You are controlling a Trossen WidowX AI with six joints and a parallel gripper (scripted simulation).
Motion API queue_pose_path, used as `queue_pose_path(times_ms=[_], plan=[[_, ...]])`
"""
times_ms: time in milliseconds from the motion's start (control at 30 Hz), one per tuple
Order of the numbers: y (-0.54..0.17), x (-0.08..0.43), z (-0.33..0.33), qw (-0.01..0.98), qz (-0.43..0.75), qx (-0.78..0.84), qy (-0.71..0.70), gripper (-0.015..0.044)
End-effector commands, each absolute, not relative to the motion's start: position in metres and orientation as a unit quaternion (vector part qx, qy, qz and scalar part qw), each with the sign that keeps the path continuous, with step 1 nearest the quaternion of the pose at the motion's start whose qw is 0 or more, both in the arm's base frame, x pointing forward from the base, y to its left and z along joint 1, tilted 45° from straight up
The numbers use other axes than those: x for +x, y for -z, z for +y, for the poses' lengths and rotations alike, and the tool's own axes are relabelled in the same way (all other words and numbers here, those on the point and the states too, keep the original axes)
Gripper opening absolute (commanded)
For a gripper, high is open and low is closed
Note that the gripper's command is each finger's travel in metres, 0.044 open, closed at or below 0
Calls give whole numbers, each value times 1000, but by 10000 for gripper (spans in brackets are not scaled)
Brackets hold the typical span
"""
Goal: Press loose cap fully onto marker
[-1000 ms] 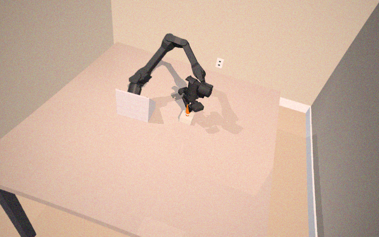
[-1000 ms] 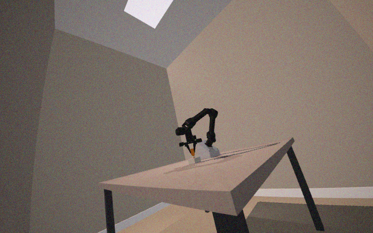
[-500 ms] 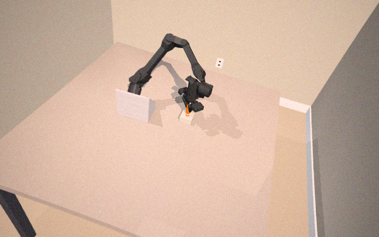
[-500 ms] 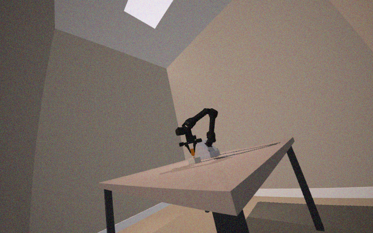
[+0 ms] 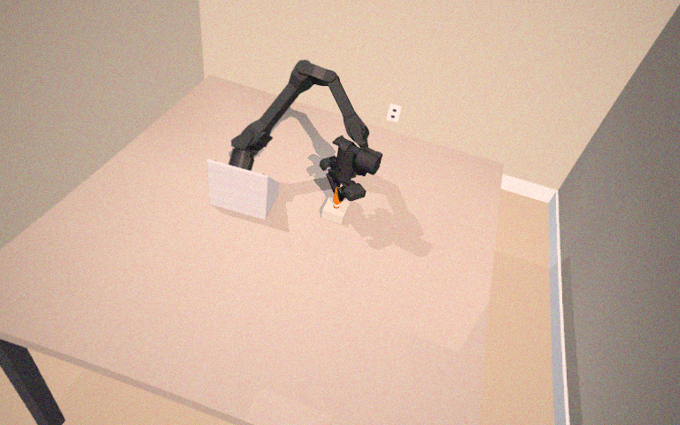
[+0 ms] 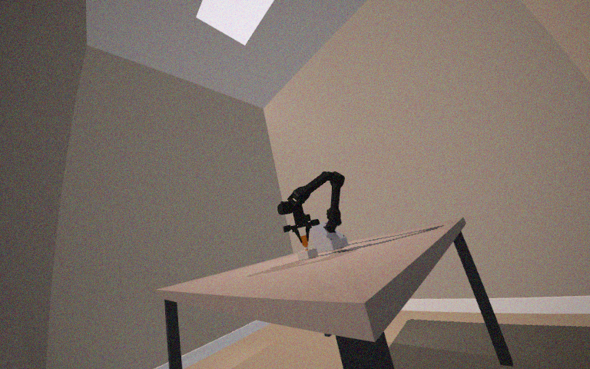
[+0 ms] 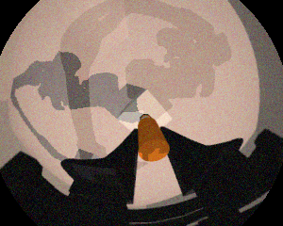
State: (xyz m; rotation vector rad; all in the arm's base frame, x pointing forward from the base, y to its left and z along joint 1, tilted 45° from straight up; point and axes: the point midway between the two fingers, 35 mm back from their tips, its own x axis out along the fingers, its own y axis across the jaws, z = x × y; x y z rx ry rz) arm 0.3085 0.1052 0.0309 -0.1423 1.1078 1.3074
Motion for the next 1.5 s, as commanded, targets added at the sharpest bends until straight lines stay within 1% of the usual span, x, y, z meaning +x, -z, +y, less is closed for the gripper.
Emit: queue_pose_path(times_ms=[0,533,1100,1167,1333,1467], plan=[[-30,308,106,653,490,-59,-575,0],[-30,308,106,653,490,-59,-575,0],[-31,308,105,653,488,-63,-576,440],[-37,311,98,653,489,-63,-575,440],[-82,319,55,653,489,-63,-575,440],[-84,319,53,652,489,-63,-575,440]])
